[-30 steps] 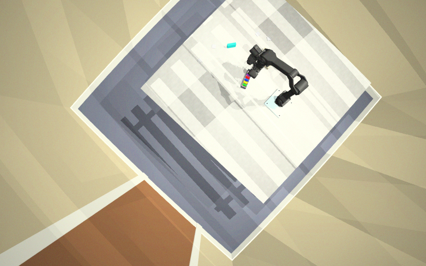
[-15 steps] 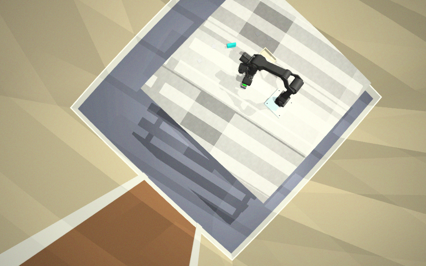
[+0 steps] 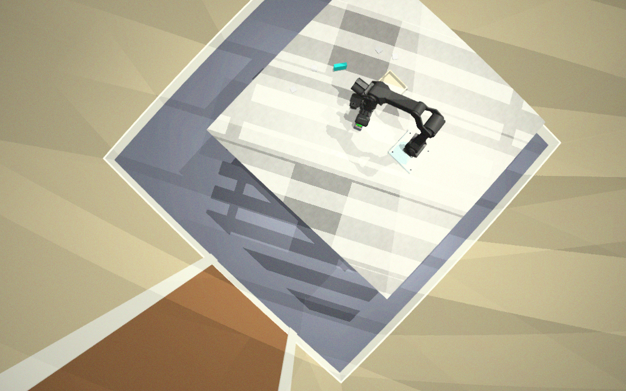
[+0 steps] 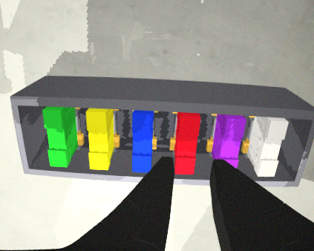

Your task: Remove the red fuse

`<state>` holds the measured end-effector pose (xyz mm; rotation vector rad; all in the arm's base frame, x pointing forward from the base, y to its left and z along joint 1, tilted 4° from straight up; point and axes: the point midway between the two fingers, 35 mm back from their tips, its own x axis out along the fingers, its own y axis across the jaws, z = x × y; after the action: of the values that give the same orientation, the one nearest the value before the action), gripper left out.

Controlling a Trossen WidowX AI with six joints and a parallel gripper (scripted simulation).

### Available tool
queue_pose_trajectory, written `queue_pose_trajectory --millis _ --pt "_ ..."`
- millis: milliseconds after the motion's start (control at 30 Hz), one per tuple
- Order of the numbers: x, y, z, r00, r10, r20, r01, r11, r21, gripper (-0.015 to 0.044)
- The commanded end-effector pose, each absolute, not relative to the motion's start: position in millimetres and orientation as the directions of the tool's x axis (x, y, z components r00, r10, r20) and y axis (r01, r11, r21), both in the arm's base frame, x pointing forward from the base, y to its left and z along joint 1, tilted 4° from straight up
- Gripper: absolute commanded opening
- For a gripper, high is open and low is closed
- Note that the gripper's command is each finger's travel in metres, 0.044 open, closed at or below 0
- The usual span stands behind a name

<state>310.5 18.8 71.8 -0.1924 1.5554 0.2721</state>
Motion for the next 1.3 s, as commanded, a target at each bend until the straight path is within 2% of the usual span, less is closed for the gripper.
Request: queue_pose_trajectory --millis 0,1267 --pt "309 19 66 -0.011 0.054 -0.998 -0.296 0.954 0.055 0.0074" --pt "309 19 46 -0.011 0.054 -0.998 -0.296 0.954 0.055 0.0074"
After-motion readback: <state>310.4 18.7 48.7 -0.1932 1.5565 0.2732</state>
